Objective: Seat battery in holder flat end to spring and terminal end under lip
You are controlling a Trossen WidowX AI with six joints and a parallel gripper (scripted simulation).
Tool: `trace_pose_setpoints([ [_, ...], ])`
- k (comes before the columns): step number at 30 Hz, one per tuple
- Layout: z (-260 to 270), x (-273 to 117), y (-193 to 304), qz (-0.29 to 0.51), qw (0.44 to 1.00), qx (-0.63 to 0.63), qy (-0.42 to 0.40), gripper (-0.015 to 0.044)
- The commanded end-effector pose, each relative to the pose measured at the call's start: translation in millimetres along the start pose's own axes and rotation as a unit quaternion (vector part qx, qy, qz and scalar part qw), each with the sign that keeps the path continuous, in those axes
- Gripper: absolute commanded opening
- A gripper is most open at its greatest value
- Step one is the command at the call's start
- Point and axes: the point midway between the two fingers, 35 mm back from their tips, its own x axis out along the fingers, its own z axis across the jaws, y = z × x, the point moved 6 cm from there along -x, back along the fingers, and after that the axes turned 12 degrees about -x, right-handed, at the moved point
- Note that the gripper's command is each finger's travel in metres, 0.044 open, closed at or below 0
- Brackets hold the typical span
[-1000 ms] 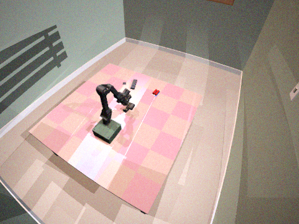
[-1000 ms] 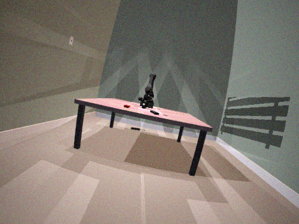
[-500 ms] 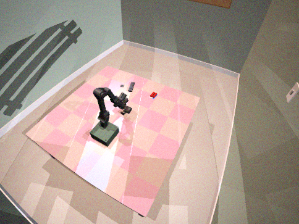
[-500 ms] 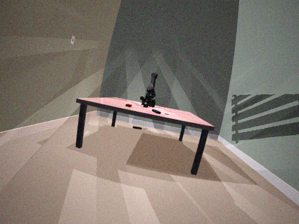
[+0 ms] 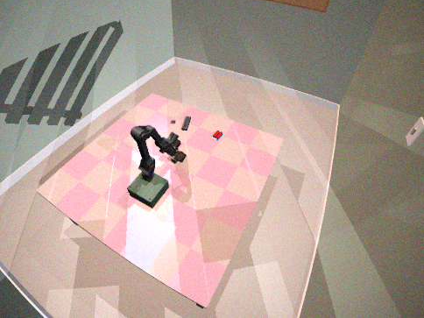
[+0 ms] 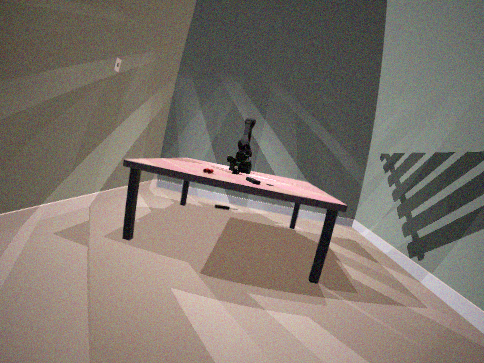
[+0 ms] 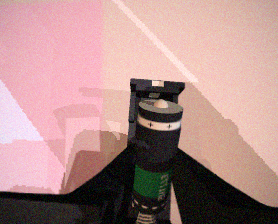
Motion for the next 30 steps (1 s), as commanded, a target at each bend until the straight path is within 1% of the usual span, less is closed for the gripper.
trace_pose_setpoints([
  [1, 1.5, -1.6, 6.3, 0.005, 1.000, -0.002, -0.002, 0.0082],
  [15, 1.8, -2.9, 8.2, 0.011, 1.000, -0.002, -0.004, 0.0082],
  [30, 0.3, 2.6, 0.4, 0.052, 0.999, -0.002, -0.013, 0.0082],
])
